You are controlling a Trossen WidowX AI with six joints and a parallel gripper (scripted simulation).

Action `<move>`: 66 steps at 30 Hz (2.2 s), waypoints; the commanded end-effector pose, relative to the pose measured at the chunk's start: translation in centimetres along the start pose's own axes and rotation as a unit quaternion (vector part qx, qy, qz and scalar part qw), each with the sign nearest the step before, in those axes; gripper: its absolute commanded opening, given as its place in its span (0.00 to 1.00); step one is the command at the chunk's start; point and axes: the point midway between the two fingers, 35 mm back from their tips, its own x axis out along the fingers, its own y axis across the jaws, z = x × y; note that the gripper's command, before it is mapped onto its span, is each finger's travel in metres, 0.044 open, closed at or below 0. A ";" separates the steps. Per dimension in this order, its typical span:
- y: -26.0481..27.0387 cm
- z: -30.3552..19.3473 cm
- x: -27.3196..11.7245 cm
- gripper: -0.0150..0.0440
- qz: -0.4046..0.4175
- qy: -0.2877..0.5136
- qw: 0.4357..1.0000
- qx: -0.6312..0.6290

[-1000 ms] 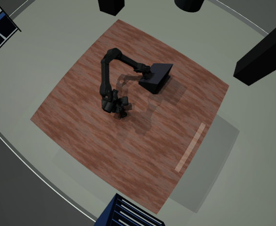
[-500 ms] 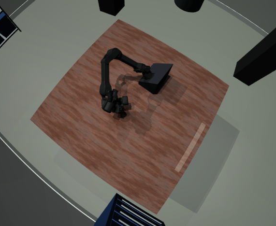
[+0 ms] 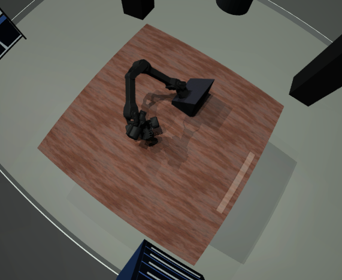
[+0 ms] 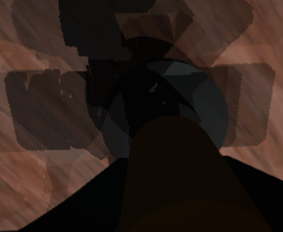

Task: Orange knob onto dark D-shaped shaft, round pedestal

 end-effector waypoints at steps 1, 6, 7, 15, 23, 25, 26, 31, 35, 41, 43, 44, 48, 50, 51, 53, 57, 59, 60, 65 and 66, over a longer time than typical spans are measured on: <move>-0.1 0.0 0.1 0.25 -0.003 -0.001 1.000 -0.002; -0.1 0.0 0.2 0.25 -0.003 -0.001 1.000 -0.002; -0.1 0.0 0.2 0.25 -0.003 -0.001 1.000 -0.002; -0.1 0.0 -0.3 0.25 -0.003 -0.001 1.000 -0.015; -0.2 0.1 -0.3 0.25 -0.003 -0.001 0.994 -0.107; -0.1 0.1 -0.2 0.25 -0.003 -0.001 0.994 -0.107; -0.1 0.1 -0.2 0.25 -0.003 -0.001 0.994 -0.107; 0.0 0.1 0.1 0.25 -0.003 0.000 0.994 -0.107; -0.1 0.0 0.2 0.25 -0.003 0.000 0.994 -0.107; -0.1 0.0 -0.1 0.25 -0.003 0.000 0.994 -0.107; -0.1 0.0 -0.3 0.25 -0.003 -0.001 0.994 -0.107; -0.2 0.0 -0.3 0.25 -0.003 -0.001 0.994 -0.107; -0.2 0.0 -0.3 0.25 -0.003 0.000 0.989 -0.149; -0.2 0.1 -0.4 0.25 -0.003 0.000 0.982 -0.190; -0.2 0.1 -0.4 0.25 -0.003 0.000 0.979 -0.205; -0.2 0.1 -0.3 0.25 -0.003 0.000 0.978 -0.210; -0.1 0.1 -0.2 0.25 -0.003 0.000 0.978 -0.210; -0.1 0.1 -0.1 0.25 -0.003 0.000 0.978 -0.210; -0.1 0.1 -0.1 0.25 -0.003 0.000 0.978 -0.210; -0.1 0.1 0.2 0.25 -0.003 0.000 0.978 -0.210; -0.1 0.1 0.2 0.25 -0.003 0.000 0.978 -0.210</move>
